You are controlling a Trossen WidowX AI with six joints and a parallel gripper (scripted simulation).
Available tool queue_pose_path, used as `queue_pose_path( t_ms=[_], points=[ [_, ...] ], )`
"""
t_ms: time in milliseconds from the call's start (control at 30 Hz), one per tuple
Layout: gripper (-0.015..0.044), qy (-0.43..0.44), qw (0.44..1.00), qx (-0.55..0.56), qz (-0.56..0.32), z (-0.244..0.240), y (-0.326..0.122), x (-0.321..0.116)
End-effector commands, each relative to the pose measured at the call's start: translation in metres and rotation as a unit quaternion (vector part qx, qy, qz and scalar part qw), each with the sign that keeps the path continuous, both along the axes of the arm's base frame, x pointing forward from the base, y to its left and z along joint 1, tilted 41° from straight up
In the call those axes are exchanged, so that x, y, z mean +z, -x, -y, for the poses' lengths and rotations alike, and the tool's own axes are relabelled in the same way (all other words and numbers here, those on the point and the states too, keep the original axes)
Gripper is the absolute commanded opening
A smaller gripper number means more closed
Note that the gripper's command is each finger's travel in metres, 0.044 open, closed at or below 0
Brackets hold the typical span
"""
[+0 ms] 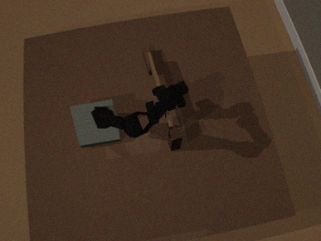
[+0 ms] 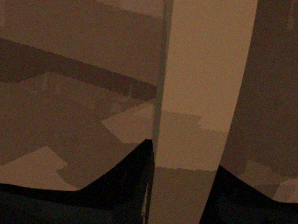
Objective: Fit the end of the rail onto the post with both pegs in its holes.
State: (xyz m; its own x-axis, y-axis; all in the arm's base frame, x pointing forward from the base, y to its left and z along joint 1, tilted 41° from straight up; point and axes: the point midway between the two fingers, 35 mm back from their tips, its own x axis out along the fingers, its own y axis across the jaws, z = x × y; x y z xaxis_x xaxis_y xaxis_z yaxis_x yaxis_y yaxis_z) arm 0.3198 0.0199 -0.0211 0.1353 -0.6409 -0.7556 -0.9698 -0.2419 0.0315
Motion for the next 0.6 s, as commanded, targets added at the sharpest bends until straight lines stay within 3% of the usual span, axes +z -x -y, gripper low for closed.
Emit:
queue_pose_path(
  t_ms=[0, 567],
  points=[
    [0.0, -0.003, 1.0, 0.002, -0.001, -0.0022, 0.0001, 0.0],
    [0.0, -0.003, 1.0, 0.002, -0.001, -0.0008, -0.0002, 0.0016]
  ],
)
